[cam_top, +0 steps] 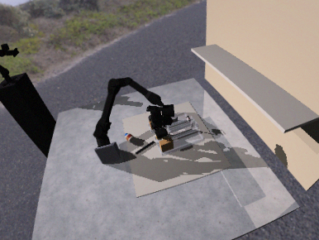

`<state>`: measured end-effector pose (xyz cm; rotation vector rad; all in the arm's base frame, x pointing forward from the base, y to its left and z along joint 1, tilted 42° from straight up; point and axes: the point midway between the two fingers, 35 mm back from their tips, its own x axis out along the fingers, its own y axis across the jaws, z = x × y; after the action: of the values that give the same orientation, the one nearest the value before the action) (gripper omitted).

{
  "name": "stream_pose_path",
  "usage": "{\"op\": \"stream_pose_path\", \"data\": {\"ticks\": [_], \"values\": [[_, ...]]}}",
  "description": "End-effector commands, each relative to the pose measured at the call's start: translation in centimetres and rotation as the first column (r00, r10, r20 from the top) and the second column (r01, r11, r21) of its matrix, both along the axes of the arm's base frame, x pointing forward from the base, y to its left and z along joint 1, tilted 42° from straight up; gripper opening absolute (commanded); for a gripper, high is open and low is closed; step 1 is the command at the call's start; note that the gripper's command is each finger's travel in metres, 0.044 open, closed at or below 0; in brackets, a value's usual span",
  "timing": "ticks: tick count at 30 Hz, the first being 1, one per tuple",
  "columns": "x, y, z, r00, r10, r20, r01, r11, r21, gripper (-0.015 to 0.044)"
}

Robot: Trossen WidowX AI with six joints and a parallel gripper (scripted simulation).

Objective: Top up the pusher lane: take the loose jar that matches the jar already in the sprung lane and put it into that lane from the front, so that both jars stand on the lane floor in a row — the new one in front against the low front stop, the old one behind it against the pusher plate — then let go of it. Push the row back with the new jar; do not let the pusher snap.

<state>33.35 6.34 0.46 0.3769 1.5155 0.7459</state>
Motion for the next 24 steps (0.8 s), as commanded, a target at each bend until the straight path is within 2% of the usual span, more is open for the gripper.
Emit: {"op": "stream_pose_path", "data": {"ticks": [1, 24], "values": [[0.56, 0.24, 0.26, 1.0, -0.004, 0.018, 0.003, 1.0, 0.012, 0.0], [0.49, 0.78, -0.36, 1.0, -0.004, 0.018, 0.003, 1.0, 0.012, 0.0]]}}
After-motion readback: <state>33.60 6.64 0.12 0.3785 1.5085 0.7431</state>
